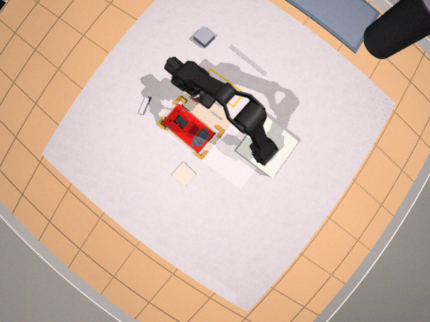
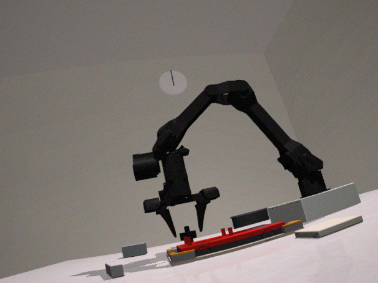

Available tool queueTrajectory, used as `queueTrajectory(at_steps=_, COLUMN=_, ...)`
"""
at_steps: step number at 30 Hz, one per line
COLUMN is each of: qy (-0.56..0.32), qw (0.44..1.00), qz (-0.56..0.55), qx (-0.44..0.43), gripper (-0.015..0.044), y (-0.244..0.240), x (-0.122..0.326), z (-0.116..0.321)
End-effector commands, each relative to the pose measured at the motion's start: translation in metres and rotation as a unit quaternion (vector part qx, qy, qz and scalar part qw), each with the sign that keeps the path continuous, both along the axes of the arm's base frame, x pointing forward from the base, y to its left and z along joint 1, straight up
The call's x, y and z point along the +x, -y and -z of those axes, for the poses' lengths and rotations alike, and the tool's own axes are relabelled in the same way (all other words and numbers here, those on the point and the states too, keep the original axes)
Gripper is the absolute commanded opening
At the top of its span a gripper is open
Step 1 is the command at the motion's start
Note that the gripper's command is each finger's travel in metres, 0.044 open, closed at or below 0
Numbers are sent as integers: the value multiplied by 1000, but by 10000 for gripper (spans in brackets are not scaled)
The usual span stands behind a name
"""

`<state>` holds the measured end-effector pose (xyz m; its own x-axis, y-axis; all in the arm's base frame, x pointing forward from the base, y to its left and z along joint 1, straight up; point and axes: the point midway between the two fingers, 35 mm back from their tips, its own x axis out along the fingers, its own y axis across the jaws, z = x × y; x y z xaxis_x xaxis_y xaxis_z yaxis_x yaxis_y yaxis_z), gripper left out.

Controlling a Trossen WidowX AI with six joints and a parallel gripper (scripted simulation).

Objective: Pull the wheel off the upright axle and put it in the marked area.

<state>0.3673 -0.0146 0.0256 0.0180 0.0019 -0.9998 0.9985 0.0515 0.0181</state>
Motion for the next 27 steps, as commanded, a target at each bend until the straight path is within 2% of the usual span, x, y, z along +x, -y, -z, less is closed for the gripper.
queueTrajectory(at_steps=1, qy=3, qw=1000, qz=2, qx=2, gripper=300, y=0, x=1, z=6)
queueTrajectory(at_steps=3, qy=3, qw=1000, qz=2, qx=2, gripper=300, y=0, x=1, z=6)
queueTrajectory(at_steps=7, qy=3, qw=1000, qz=0, qx=0, gripper=195, y=0, x=1, z=2)
queueTrajectory(at_steps=15, qy=3, qw=1000, qz=0, qx=0, gripper=142, y=0, x=1, z=2)
queueTrajectory(at_steps=20, qy=3, qw=1000, qz=0, qx=0, gripper=10, y=0, x=1, z=1)
queueTrajectory(at_steps=27, qy=3, qw=1000, qz=0, qx=0, gripper=0, y=0, x=1, z=-1)
